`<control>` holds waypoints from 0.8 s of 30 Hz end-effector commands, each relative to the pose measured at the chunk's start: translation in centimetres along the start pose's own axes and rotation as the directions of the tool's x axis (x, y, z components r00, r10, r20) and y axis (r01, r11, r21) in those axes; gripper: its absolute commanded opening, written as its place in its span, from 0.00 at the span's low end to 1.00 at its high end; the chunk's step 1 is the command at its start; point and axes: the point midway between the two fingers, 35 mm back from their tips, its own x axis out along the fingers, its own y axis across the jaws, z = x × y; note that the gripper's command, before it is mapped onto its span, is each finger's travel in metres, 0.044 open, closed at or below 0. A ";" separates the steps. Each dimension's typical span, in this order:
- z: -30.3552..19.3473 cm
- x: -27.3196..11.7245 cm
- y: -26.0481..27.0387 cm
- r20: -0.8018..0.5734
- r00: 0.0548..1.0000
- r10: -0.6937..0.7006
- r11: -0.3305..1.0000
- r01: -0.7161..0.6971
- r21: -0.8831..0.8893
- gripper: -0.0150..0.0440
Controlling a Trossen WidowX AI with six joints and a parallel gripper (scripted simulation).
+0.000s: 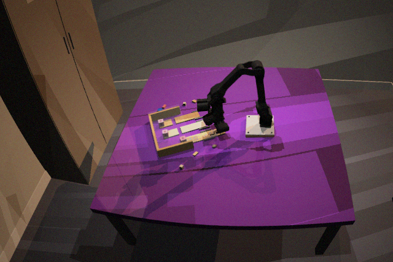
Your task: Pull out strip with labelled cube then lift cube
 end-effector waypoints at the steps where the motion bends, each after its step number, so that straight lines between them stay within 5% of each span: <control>1: -1.3 0.4 0.1 -0.022 1.000 0.003 1.000 -0.003 -0.003 0.25; 24: -4.8 0.4 0.1 -0.025 1.000 0.003 1.000 -0.003 -0.003 0.25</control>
